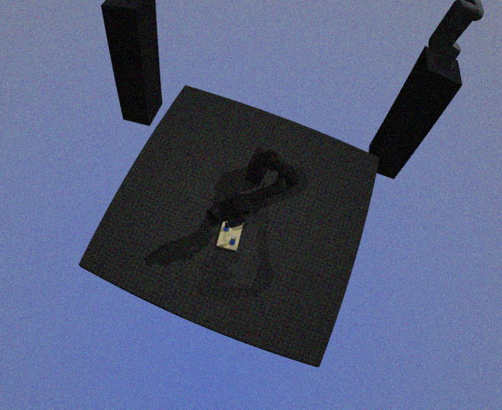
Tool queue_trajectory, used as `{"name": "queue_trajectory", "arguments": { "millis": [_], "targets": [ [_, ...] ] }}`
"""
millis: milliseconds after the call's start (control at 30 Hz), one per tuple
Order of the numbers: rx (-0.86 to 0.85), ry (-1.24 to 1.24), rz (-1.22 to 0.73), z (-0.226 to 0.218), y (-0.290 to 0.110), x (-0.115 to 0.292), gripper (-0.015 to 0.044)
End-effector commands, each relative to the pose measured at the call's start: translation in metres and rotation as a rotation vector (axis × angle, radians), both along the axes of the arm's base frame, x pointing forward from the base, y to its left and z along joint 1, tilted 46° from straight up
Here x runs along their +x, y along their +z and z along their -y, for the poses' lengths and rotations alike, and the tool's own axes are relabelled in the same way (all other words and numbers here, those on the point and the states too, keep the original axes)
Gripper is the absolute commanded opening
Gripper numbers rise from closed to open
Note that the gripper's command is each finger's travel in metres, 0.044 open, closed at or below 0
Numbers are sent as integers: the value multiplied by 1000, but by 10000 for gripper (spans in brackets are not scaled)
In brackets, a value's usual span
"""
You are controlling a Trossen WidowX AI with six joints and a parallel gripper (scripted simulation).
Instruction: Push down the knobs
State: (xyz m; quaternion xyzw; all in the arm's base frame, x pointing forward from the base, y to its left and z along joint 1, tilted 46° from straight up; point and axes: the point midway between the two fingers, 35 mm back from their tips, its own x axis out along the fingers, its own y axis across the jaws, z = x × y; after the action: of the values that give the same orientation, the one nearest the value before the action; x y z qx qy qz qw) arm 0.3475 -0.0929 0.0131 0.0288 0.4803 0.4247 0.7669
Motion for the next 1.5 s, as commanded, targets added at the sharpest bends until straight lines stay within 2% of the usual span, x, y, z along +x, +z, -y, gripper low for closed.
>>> {"name": "queue_trajectory", "arguments": {
  "millis": [0,100,733,1467],
  "targets": [
    [16,11,8,-4,-1,-1,0],
    [17,11,9,-16,-13,2,0],
    [18,11,9,-30,-27,6,0],
    [18,11,9,-33,-30,6,0]
  ]
}}
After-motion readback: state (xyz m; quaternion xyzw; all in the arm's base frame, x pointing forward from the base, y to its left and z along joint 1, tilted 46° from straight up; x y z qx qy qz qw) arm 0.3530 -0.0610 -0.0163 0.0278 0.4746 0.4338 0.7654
